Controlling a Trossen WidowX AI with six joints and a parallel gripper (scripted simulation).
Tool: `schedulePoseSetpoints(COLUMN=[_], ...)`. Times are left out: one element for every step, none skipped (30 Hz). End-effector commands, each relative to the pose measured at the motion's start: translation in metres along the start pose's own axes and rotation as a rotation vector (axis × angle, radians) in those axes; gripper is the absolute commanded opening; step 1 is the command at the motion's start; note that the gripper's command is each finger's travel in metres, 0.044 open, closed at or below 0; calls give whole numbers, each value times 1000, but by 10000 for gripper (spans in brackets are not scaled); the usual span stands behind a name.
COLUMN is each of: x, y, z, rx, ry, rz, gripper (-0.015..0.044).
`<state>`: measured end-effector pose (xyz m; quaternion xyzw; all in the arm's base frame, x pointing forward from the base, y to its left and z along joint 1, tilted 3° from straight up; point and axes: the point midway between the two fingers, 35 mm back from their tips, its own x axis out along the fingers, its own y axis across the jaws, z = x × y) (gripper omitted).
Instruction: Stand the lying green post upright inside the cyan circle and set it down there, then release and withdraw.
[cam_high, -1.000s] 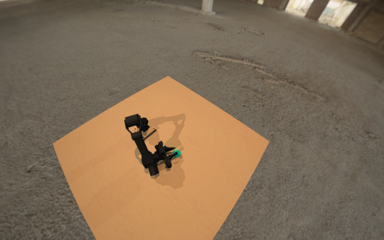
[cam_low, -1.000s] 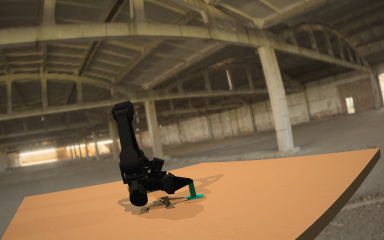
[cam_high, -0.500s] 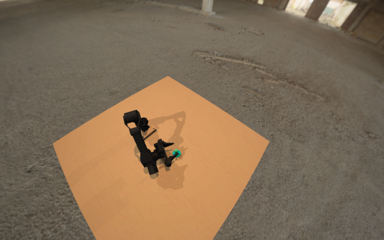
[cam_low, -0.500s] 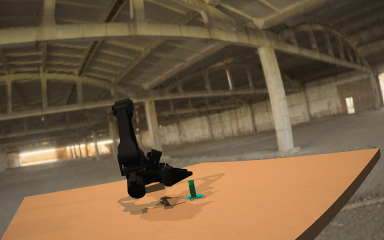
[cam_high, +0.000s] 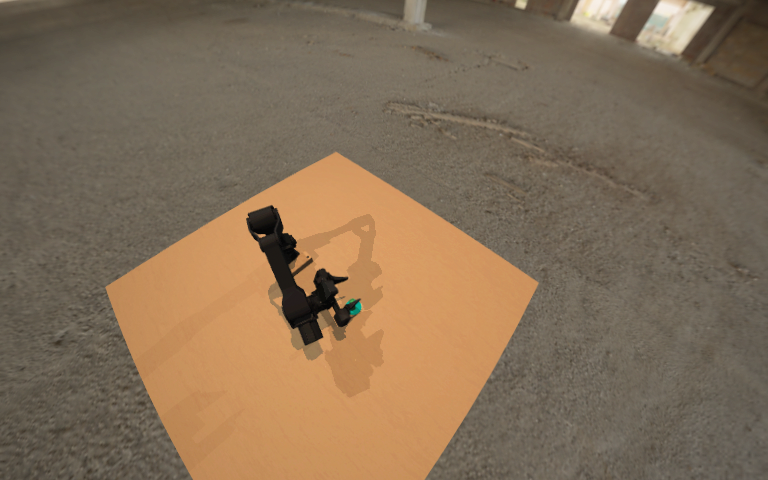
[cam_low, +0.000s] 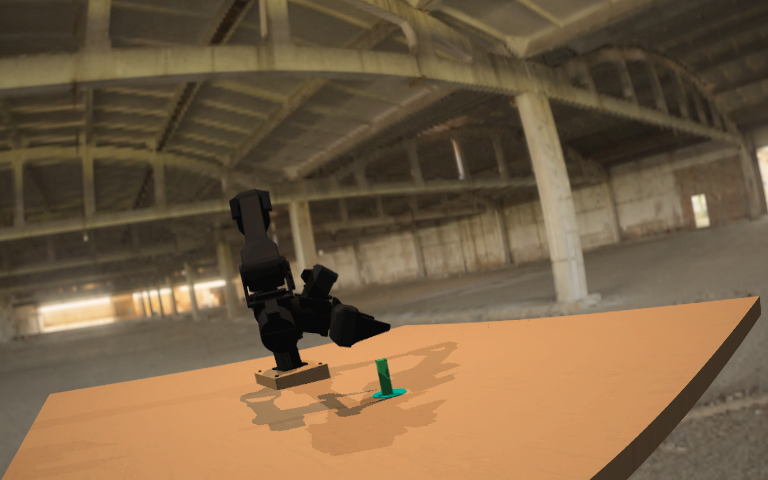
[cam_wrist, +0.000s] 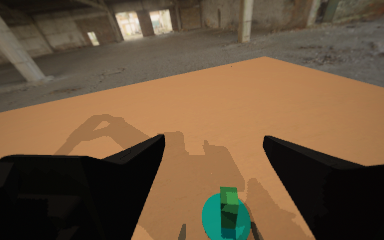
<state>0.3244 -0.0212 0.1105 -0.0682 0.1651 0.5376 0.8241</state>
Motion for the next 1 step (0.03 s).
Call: schedulePoseSetpoints(x=[16], y=[4], z=[9], rx=[46], ry=[304], rz=[109], gripper=[400])
